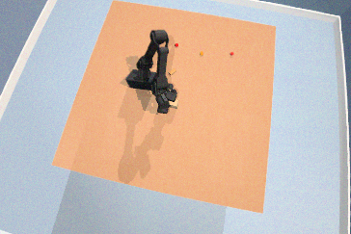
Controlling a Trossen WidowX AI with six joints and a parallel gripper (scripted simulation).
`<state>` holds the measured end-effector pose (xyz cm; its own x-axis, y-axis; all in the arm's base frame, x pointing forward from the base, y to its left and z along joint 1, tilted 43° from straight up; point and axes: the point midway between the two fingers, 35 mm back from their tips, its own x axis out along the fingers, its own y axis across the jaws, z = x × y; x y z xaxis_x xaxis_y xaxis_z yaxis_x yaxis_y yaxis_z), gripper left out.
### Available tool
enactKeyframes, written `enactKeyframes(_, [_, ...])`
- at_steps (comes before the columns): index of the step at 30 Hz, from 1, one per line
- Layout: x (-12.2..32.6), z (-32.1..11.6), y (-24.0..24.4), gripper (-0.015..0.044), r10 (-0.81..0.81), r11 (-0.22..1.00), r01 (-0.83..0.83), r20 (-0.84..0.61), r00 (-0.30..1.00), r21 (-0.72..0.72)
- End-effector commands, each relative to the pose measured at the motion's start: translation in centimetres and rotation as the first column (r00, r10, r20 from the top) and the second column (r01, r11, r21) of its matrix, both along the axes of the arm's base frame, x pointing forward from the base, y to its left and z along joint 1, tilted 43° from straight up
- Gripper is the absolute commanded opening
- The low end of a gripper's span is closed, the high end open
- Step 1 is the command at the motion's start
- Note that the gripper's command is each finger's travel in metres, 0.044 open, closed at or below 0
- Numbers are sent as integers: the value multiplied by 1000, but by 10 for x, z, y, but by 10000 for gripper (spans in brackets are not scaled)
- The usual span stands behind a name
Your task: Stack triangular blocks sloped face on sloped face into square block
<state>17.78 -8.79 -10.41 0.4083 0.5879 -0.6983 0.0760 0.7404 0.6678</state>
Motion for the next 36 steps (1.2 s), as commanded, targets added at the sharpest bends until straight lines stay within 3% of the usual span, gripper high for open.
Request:
enactKeyframes(1, [1, -2, 3, 0, -5, 1000, 5, 0, 1000, 7])
enactKeyframes(36, [2, -5, 5, 0, -3, 1000, 3, -1, 1000, 7])
